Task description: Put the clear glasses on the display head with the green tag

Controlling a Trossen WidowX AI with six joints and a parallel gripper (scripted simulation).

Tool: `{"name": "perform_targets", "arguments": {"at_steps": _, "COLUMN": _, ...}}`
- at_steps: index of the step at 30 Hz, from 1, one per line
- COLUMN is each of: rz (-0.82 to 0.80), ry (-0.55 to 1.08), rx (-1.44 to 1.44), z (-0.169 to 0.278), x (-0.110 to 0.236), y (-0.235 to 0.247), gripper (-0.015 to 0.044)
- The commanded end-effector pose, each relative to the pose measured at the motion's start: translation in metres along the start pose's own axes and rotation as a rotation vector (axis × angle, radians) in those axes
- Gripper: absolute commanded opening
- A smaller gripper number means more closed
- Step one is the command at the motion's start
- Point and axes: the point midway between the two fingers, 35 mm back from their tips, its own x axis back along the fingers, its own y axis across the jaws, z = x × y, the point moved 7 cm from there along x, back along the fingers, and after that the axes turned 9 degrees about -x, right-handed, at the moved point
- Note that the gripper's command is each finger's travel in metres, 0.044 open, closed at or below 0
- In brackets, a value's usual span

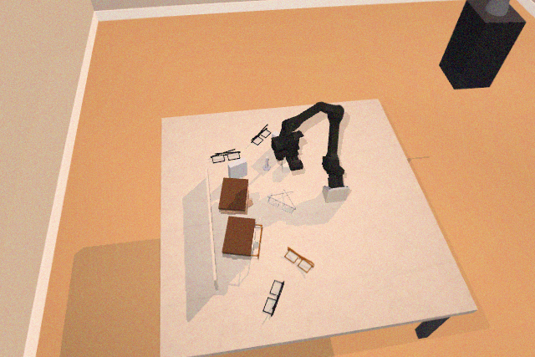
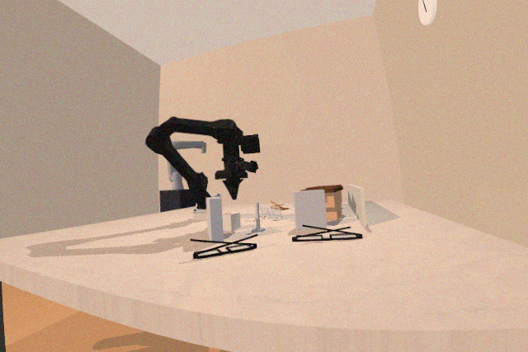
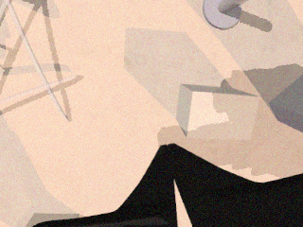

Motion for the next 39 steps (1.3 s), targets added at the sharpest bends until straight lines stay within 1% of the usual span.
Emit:
{"name": "perform_targets", "arguments": {"at_steps": 1, "rz": 0.019, "ry": 0.016, "rx": 0.026, "z": -0.001, "x": 0.0, "y": -0.006, "gripper": 0.0}}
{"name": "perform_targets", "arguments": {"at_steps": 7, "rz": 0.018, "ry": 0.016, "rx": 0.026, "z": -0.001, "x": -0.004, "y": -0.006, "gripper": 0.0}}
{"name": "perform_targets", "arguments": {"at_steps": 39, "rz": 0.02, "ry": 0.015, "rx": 0.025, "z": 0.0, "x": -0.056, "y": -0.007, "gripper": 0.0}}
